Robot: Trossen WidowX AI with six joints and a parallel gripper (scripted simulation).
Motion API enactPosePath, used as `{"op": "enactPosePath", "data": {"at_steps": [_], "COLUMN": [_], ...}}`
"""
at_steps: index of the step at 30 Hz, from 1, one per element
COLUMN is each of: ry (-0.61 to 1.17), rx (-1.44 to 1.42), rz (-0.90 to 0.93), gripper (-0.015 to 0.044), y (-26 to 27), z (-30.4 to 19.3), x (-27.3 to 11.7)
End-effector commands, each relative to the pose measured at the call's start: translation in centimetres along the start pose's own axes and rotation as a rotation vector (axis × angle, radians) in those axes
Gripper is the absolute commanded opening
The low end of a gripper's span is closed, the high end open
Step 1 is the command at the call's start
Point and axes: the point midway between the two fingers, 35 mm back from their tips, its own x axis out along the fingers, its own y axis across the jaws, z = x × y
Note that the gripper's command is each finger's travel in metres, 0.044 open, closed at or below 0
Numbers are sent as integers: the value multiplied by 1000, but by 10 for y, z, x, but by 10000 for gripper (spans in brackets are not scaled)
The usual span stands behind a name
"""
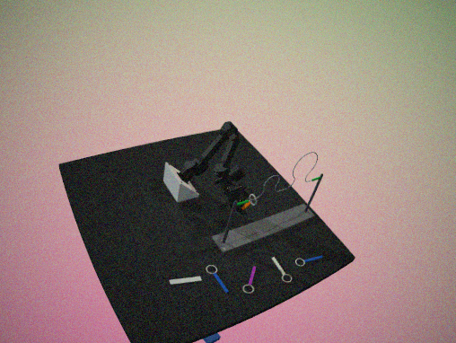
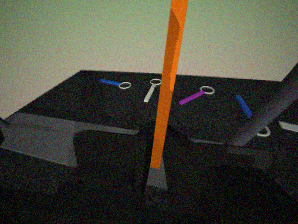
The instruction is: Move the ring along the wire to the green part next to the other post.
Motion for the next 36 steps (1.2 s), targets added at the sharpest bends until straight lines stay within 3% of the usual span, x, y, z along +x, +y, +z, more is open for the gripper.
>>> {"op": "enactPosePath", "data": {"at_steps": [1, 36], "ry": [2, 2], "rx": [-23, -46], "rz": [-8, -19], "gripper": [-150, -150], "y": [-6, -44], "z": [0, 2], "x": [-1, -7]}}
